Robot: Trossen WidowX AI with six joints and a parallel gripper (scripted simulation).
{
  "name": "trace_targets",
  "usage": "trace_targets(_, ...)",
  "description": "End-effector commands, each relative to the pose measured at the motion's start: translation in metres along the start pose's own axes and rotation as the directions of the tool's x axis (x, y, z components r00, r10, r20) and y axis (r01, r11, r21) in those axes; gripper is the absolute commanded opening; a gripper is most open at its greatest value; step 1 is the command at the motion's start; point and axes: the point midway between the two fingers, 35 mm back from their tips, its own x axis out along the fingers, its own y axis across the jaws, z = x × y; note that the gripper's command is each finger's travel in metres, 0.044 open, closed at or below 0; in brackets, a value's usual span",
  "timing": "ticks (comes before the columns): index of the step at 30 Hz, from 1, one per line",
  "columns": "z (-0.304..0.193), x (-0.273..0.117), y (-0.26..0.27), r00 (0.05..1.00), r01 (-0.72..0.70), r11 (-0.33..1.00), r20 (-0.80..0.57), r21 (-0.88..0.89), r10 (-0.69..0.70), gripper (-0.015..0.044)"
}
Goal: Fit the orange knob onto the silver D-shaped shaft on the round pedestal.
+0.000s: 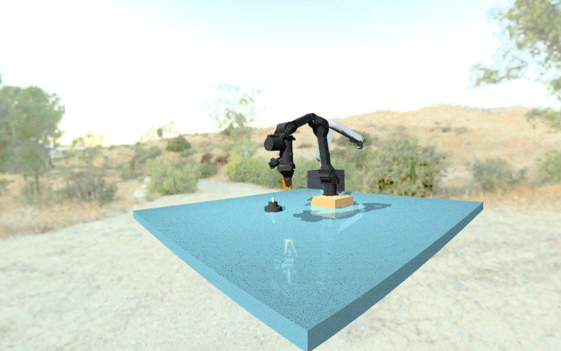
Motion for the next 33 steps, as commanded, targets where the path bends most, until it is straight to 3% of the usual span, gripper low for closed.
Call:
trace_targets(1, 0.01, 0.002, -0.006, 1.0, -0.006, 1.0, 0.002, -0.005, 0.006, 0.0)
trace_targets(33, 0.08, 0.028, -0.078, 1.0, 0.007, 1.0, 0.012, -0.007, -0.007, 0.0)
